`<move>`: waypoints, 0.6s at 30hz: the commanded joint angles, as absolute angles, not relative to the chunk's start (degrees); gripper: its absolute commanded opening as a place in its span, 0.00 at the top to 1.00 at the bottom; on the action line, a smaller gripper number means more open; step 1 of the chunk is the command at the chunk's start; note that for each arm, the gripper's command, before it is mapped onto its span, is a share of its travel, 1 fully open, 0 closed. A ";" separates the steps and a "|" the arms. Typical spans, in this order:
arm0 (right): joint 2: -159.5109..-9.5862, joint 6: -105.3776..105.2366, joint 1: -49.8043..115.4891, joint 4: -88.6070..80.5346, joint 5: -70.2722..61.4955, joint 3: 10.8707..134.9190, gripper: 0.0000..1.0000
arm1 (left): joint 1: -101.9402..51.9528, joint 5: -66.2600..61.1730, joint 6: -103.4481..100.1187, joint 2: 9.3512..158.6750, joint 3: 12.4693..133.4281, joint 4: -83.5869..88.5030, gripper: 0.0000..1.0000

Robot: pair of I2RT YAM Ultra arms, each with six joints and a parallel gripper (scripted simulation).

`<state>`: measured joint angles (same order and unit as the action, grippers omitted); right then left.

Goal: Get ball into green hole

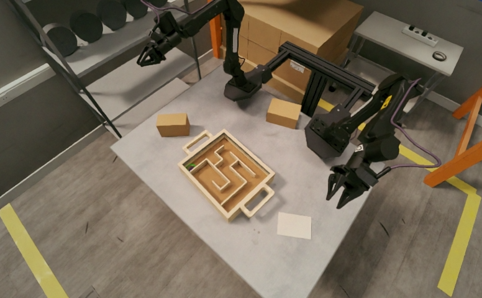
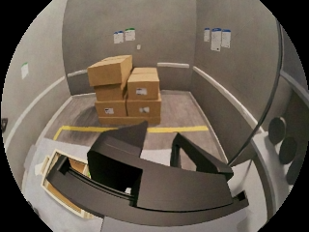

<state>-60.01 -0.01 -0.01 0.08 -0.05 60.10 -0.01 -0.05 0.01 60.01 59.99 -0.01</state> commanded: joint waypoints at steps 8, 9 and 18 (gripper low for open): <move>-59.74 0.56 0.78 0.91 0.06 61.16 0.62 | 0.10 0.11 0.43 59.40 61.40 0.43 0.62; -59.72 0.56 0.81 0.91 0.04 61.01 0.62 | 0.11 0.17 0.43 59.38 61.40 0.43 0.62; -59.64 0.58 0.91 0.89 0.04 60.21 0.62 | 0.15 0.12 0.42 59.29 61.43 0.43 0.62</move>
